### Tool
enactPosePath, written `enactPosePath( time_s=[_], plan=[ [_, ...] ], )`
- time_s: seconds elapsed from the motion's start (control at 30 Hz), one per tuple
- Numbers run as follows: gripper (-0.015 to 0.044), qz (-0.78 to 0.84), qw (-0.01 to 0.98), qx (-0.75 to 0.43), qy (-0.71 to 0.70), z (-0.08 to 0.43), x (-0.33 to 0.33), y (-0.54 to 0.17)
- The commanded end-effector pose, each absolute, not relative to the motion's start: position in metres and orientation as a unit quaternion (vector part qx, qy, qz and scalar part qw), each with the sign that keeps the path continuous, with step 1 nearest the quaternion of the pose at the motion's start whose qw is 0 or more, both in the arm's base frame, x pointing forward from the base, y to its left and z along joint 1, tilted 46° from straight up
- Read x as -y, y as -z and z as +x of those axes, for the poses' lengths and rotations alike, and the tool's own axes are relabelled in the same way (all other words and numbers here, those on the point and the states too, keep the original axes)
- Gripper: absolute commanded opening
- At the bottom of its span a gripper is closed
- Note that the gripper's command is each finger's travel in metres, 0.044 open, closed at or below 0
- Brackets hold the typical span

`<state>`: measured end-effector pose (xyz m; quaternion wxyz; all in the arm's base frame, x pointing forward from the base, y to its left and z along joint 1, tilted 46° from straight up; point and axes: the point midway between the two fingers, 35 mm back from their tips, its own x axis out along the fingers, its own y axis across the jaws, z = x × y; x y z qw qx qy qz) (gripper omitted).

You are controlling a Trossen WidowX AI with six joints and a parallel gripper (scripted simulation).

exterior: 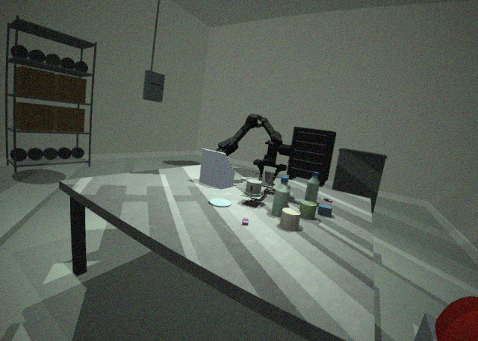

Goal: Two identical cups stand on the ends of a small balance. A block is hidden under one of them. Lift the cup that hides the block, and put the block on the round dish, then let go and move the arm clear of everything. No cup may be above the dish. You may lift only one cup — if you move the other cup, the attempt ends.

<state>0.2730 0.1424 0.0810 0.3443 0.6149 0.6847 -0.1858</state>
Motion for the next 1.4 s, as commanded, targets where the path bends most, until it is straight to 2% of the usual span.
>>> enactPosePath(
  time_s=[0.0,1.37],
  plan=[
    [0.0000,0.618,0.352,-0.678,0.185,0.278,-0.134,-0.086],
    [0.0000,0.617,0.352,-0.678,0.186,0.277,-0.097,-0.122]
  ],
)
